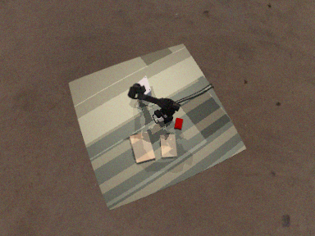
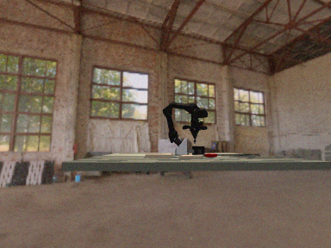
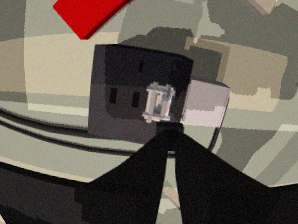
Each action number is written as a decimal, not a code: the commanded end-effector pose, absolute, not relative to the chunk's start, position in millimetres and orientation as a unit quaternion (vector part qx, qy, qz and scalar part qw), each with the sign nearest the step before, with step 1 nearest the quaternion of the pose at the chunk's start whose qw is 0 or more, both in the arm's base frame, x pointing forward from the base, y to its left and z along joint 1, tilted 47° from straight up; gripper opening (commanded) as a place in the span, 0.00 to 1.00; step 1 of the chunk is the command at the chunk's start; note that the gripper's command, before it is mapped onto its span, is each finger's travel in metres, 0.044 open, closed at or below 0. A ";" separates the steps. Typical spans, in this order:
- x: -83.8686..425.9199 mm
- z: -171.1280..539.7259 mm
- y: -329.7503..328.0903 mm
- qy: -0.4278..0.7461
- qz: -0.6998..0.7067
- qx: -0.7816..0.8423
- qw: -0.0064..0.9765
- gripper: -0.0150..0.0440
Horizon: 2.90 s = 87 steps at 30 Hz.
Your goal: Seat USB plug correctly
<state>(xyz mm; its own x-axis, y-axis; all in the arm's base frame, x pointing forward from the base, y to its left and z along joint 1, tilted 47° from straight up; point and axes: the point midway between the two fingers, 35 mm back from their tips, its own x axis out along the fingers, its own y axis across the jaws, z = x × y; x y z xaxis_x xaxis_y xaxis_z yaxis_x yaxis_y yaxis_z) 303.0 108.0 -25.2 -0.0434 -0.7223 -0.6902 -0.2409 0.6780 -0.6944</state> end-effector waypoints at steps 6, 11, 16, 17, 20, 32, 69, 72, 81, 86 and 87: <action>303.0 -25.4 108.1 0.712 -0.119 -0.414 0.554 0.25; 303.0 -25.4 108.1 0.719 -0.072 -0.449 0.526 0.25; 303.0 -25.4 108.1 0.722 -0.025 -0.483 0.495 0.25; 303.0 -25.4 108.1 0.722 -0.015 -0.489 0.489 0.25; 303.0 -25.4 108.1 0.722 0.013 -0.508 0.469 0.25; 303.0 -25.4 108.0 0.711 0.126 -0.575 0.384 0.25; 303.1 -25.7 107.9 0.653 0.309 -0.656 0.220 0.25; 303.1 -26.1 107.8 0.652 0.310 -0.656 0.221 0.25; 302.9 -27.2 107.5 0.652 0.312 -0.655 0.223 0.25; 302.8 -27.9 107.3 0.651 0.313 -0.654 0.224 0.25; 302.8 -28.0 107.2 0.651 0.313 -0.654 0.224 0.25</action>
